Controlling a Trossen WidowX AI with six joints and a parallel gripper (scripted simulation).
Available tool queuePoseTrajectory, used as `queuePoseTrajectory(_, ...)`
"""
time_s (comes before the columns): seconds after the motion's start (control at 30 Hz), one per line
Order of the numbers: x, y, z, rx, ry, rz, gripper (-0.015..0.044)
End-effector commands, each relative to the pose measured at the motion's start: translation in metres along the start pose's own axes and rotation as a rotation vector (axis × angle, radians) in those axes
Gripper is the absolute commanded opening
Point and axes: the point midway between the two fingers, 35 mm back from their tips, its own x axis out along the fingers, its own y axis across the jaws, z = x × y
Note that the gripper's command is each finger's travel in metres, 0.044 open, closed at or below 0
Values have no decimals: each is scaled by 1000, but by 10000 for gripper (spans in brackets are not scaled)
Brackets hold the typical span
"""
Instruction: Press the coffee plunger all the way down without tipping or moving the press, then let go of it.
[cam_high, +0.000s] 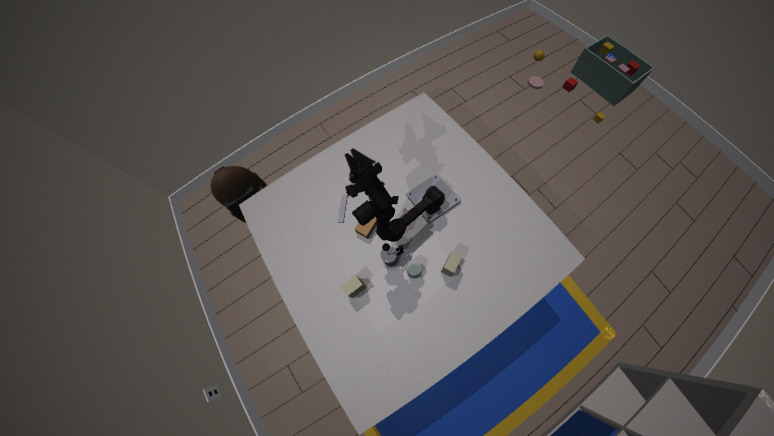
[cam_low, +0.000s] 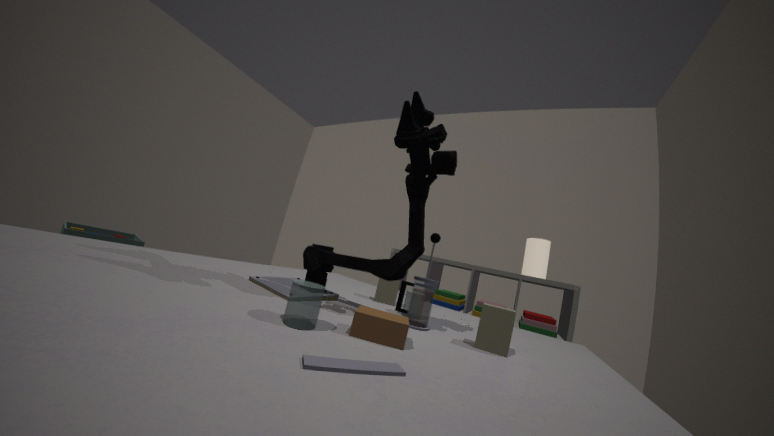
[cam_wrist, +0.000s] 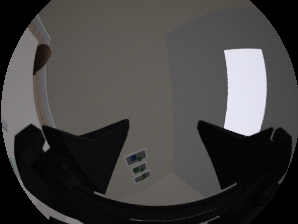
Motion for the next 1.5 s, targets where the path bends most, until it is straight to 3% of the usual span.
queuePoseTrajectory(0.0, 0, -1, -1, 7, 0, 0, 426)
queuePoseTrajectory(0.27, -9, -37, -36, 203, -34, -13, 440)
queuePoseTrajectory(0.77, -23, -89, -140, 897, -169, 66, 440)
queuePoseTrajectory(1.13, -1, -56, -173, 1349, -240, 347, 440)
queuePoseTrajectory(1.47, 12, 4, -139, 1583, -302, 769, 440)
